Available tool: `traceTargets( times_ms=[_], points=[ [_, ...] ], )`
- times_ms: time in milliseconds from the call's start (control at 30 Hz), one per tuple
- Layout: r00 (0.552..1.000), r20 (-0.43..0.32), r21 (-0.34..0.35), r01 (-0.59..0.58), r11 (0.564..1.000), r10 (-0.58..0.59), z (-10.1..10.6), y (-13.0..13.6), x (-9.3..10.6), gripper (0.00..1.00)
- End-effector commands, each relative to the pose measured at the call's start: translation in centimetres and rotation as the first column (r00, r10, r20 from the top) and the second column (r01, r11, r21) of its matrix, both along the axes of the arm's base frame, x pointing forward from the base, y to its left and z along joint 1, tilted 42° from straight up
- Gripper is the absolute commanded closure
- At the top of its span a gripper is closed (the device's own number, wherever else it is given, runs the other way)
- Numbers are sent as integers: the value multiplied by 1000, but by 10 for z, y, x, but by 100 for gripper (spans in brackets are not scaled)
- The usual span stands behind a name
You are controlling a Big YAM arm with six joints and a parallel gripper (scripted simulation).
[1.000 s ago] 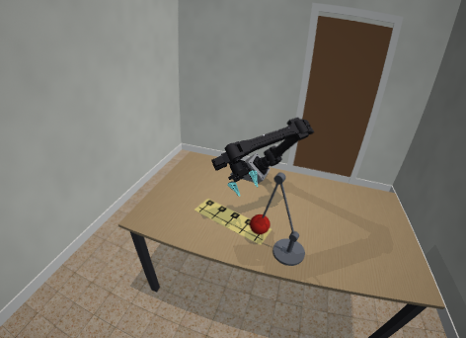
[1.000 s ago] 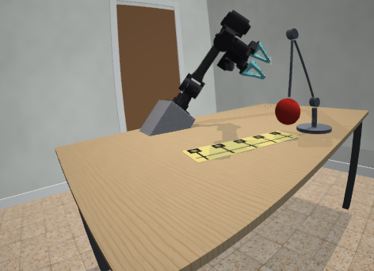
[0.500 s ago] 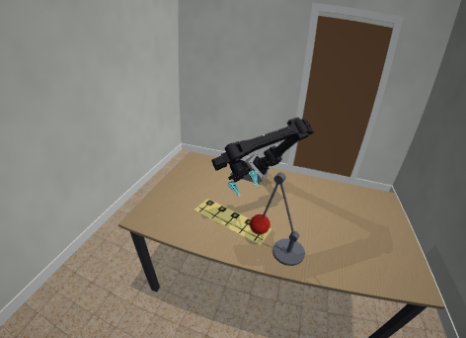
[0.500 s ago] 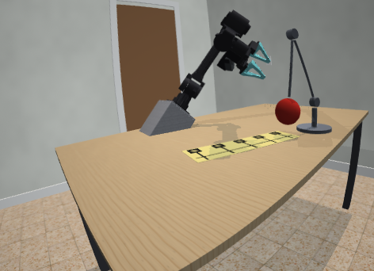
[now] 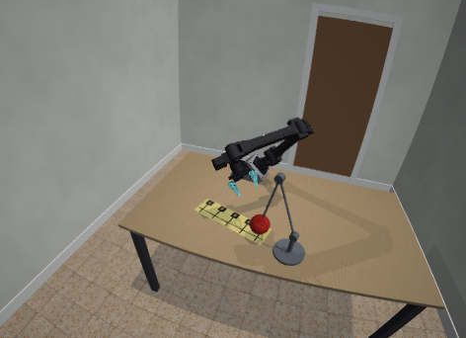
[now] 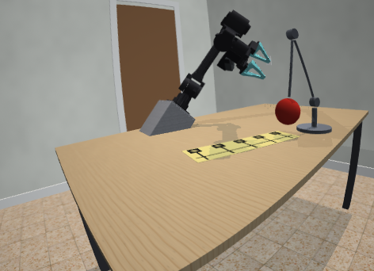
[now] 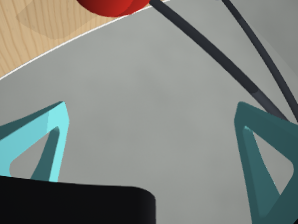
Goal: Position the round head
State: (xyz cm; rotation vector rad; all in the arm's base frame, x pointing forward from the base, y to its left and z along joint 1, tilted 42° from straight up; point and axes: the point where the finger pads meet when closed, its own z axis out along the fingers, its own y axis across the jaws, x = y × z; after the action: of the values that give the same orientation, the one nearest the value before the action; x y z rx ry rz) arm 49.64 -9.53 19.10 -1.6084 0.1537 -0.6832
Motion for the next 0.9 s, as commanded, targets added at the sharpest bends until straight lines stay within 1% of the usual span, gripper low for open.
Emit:
traceTargets(
  times_ms=[0, 600, 867],
  points=[
    [1000, -30, 11, 0, 1000, 0, 3, -3, 0, 0],
    [1000, -30, 11, 0, 1000, 0, 4, -3, 1, 0],
    [1000, -10, 3, 3, 1000, -3, 9, -7, 3, 0]
  ],
)
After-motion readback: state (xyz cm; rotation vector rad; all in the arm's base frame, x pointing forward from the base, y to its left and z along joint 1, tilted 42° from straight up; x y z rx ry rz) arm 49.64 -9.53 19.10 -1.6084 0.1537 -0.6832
